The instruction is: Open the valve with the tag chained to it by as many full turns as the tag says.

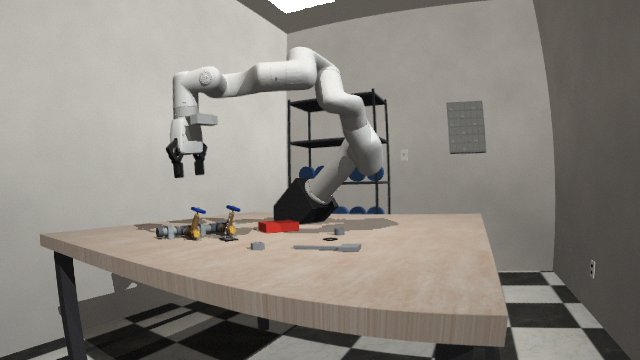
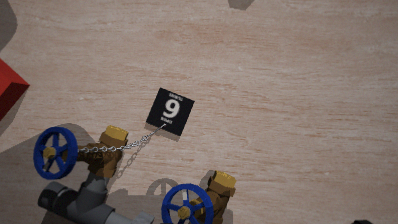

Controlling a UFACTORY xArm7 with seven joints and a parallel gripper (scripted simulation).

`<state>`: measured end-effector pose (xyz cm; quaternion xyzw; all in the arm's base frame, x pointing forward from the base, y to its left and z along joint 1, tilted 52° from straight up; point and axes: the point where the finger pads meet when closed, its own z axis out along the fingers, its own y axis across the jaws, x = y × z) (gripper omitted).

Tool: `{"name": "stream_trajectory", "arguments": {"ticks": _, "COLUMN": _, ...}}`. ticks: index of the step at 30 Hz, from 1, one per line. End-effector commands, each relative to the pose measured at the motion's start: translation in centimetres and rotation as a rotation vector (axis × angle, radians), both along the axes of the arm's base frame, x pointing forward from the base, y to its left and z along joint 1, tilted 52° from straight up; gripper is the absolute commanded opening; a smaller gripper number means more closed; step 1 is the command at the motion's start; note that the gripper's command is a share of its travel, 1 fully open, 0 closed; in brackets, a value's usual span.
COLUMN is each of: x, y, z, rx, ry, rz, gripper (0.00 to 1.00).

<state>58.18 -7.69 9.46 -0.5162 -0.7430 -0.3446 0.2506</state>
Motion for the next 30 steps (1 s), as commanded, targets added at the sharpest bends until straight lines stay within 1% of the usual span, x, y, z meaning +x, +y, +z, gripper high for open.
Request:
{"name": "stream_trajectory", "arguments": {"ticks": 1, "x": -0.4, "y": -0.3, "z": 0.5, "rx": -0.001, "ry": 0.067, "rz": -0.076, "gripper": 1.0}}
{"name": "stream_trajectory", "arguments": {"ticks": 4, "x": -0.7, "y": -0.2, "z": 0.7, "rx": 0.002, "ry": 0.111, "rz": -0.12, "gripper": 1.0}}
{"name": "stream_trajectory", "arguments": {"ticks": 6, "x": -0.7, "y": -0.2, "z": 0.7, "rx": 0.002, "ry": 0.111, "rz": -0.12, "gripper": 1.0}}
{"name": "stream_trajectory", "arguments": {"ticks": 7, "x": -0.9, "y": -0.2, "z": 0.8, "rx": 0.006, "ry": 0.155, "rz": -0.162, "gripper": 1.0}}
{"name": "stream_trajectory", "arguments": {"ticks": 21, "x": -2.4, "y": 0.1, "z": 1.6, "rx": 0.022, "ry": 0.357, "rz": -0.352, "gripper": 1.0}}
{"name": "stream_trajectory", "arguments": {"ticks": 23, "x": -2.4, "y": 0.1, "z": 1.6, "rx": 0.022, "ry": 0.357, "rz": -0.352, "gripper": 1.0}}
{"name": "stream_trajectory", "arguments": {"ticks": 24, "x": -2.7, "y": 0.2, "z": 1.8, "rx": 0.025, "ry": 0.401, "rz": -0.393, "gripper": 1.0}}
{"name": "stream_trajectory", "arguments": {"ticks": 30, "x": -3.3, "y": 0.3, "z": 2.1, "rx": 0.032, "ry": 0.484, "rz": -0.467, "gripper": 1.0}}
